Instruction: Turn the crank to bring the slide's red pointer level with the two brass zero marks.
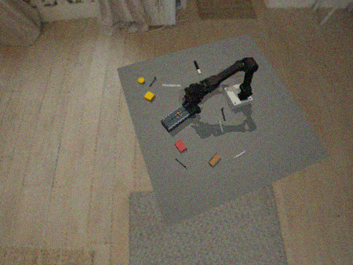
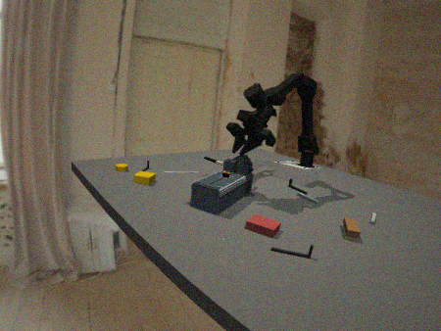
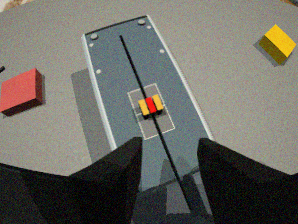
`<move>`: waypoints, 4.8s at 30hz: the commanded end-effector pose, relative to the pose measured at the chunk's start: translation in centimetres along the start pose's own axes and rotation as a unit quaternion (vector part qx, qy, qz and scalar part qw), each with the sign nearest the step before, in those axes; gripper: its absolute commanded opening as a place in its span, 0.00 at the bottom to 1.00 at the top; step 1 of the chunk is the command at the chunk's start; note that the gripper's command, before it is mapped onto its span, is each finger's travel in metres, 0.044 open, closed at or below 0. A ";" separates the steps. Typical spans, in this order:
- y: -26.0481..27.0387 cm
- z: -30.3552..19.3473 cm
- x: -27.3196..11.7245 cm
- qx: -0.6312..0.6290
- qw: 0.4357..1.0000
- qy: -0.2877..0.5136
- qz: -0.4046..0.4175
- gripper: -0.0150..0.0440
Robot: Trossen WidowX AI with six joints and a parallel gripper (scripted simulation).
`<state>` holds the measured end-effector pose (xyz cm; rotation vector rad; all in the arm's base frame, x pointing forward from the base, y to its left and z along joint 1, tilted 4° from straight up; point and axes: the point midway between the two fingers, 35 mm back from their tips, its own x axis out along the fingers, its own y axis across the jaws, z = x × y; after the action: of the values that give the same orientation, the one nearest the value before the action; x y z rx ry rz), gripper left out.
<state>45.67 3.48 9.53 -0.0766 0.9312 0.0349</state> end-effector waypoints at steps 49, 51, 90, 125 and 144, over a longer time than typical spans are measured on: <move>0.0 0.0 0.0 0.000 1.000 0.000 0.000 0.48; 0.0 0.0 0.0 0.000 1.000 0.000 0.000 0.57; 0.0 0.0 0.0 0.000 1.000 0.000 0.000 0.25; 0.0 0.0 0.0 0.000 1.000 0.000 0.000 0.51; 0.0 0.0 0.0 0.000 1.000 0.000 0.001 0.25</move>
<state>45.67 3.50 9.53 -0.0754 0.9313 0.0360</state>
